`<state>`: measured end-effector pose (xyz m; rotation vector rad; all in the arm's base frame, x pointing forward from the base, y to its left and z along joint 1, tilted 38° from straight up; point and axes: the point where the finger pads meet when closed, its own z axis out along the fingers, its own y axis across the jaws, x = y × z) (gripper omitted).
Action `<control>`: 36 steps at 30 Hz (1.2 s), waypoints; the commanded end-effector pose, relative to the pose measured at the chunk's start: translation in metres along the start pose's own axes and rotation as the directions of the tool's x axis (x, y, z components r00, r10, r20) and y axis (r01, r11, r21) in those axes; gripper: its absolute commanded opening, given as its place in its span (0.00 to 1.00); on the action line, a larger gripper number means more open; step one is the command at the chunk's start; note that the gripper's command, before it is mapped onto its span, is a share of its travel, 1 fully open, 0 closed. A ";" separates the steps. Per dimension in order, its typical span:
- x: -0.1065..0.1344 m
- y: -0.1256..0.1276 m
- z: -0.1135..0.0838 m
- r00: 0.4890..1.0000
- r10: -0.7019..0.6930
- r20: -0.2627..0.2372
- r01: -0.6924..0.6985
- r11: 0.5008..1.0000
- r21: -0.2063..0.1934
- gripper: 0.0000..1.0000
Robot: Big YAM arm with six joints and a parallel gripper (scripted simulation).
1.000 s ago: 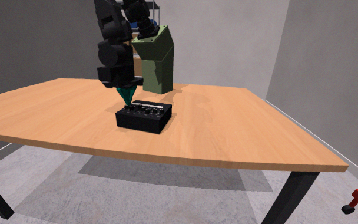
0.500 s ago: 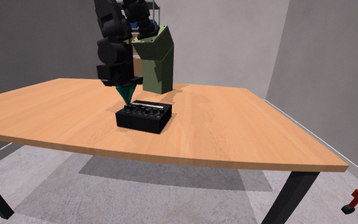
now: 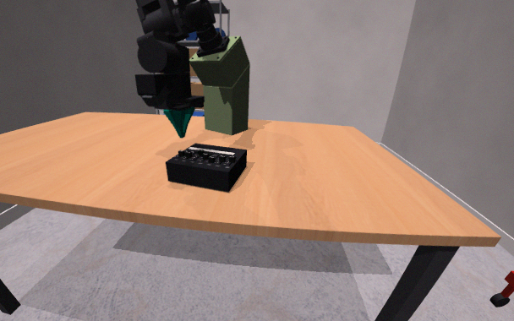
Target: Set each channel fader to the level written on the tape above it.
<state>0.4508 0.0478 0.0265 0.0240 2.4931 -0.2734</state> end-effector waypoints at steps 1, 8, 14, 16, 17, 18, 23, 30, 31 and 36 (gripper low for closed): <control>-0.004 0.000 -0.010 1.000 0.020 0.013 -0.020 1.000 -0.003 0.00; -0.008 0.002 -0.007 1.000 0.023 0.021 -0.023 1.000 -0.005 0.00; -0.009 0.002 -0.007 1.000 0.023 0.020 -0.023 1.000 -0.004 0.00; -0.011 -0.004 0.002 1.000 0.028 -0.004 -0.028 1.000 0.007 0.00; -0.016 -0.004 0.003 1.000 0.021 -0.005 -0.021 1.000 0.005 0.00; -0.022 -0.004 0.004 1.000 0.009 -0.004 -0.009 1.000 0.005 0.00; -0.035 -0.005 0.005 1.000 0.007 -0.003 -0.007 1.000 0.006 0.00; -0.022 0.000 0.005 1.000 -0.009 -0.017 0.009 1.000 0.001 0.00; -0.031 0.001 0.004 1.000 -0.003 0.001 0.003 1.000 -0.002 0.00; -0.032 0.001 0.004 1.000 -0.002 0.003 0.002 1.000 -0.002 0.00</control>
